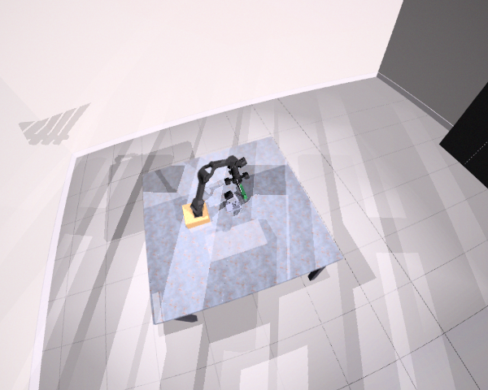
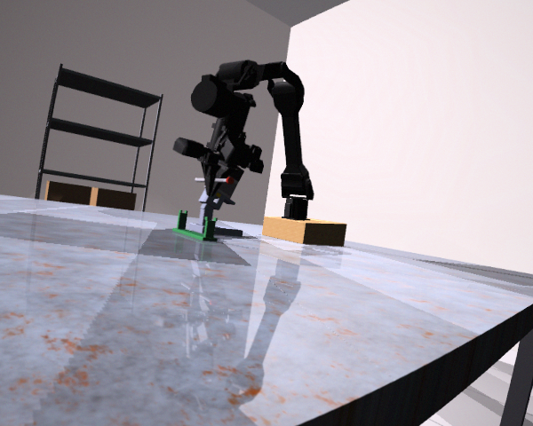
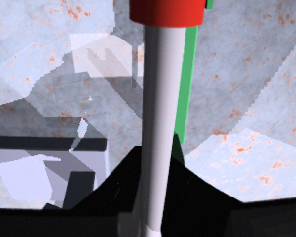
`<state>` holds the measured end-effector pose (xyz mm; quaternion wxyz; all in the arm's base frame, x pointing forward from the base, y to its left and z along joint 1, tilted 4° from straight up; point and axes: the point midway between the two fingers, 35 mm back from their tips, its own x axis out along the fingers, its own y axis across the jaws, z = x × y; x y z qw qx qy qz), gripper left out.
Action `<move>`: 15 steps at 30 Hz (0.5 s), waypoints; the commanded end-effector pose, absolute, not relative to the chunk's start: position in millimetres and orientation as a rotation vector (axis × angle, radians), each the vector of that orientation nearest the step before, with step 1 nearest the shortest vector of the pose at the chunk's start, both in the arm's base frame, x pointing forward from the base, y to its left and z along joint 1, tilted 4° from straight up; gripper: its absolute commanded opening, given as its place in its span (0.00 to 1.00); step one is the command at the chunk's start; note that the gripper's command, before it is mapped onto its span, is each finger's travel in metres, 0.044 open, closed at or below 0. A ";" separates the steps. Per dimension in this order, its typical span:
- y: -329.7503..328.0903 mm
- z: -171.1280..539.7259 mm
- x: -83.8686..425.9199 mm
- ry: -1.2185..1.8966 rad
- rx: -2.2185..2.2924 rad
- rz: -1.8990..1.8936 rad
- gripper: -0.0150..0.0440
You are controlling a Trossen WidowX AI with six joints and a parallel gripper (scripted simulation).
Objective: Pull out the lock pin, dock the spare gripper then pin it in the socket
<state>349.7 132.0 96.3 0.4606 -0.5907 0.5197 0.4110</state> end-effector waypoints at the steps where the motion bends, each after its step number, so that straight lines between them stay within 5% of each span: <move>1: 134.1 96.8 336.3 1.289 -1.440 1.012 0.25; 15: 138.5 101.4 292.4 1.304 -1.418 1.002 0.25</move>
